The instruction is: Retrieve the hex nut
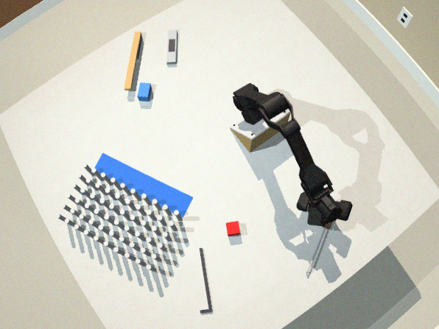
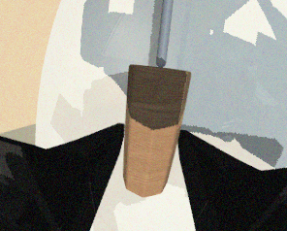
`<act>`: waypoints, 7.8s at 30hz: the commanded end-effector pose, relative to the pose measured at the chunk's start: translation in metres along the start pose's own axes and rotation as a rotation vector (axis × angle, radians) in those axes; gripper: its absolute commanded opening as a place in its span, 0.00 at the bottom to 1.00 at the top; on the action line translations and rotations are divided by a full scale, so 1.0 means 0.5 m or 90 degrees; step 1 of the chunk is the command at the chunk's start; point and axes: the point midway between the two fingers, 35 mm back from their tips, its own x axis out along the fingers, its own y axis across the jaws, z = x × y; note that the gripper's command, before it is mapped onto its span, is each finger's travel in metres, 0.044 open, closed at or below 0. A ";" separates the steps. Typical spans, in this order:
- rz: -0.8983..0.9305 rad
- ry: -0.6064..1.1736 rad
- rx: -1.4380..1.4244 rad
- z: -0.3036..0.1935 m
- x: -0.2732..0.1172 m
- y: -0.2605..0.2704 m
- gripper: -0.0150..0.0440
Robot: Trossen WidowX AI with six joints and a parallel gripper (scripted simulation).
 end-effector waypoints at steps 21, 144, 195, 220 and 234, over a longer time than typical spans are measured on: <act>0.040 -0.013 -0.002 -0.003 0.009 -0.010 0.25; -0.140 -0.251 -0.012 -0.021 -0.100 0.107 1.00; -0.140 -0.250 -0.012 -0.024 0.002 0.054 0.73; -0.139 -0.250 -0.012 -0.021 0.005 0.058 0.35; -0.140 -0.250 -0.015 -0.009 -0.116 0.142 0.25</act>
